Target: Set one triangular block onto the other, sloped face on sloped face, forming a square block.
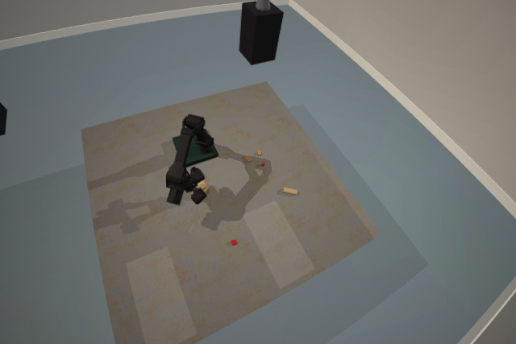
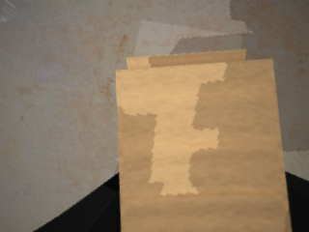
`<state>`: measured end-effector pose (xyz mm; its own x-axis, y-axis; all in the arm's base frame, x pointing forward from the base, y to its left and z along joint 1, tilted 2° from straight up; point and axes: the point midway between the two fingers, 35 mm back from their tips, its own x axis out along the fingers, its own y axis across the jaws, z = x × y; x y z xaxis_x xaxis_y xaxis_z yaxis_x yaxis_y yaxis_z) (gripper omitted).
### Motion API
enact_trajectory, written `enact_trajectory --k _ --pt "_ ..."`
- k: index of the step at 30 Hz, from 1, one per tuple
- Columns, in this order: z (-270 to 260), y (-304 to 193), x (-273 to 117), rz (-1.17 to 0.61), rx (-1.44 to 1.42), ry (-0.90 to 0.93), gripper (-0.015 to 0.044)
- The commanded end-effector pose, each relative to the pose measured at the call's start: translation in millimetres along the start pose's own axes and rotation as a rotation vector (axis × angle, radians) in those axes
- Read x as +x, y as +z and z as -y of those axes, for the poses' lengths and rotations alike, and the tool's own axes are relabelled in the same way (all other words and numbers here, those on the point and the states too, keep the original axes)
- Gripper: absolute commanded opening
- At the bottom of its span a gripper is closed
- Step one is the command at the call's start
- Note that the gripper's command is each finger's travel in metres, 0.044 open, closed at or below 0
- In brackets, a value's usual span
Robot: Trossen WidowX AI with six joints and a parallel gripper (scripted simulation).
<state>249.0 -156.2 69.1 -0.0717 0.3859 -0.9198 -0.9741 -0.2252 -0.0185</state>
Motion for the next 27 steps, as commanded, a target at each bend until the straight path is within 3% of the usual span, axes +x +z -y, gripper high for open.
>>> enact_trajectory --k 1,27 --pt "-0.4 1.2 1.4 0.004 0.005 -0.007 0.0000" --pt "0.0 1.6 0.2 0.002 0.010 -0.015 0.0000"
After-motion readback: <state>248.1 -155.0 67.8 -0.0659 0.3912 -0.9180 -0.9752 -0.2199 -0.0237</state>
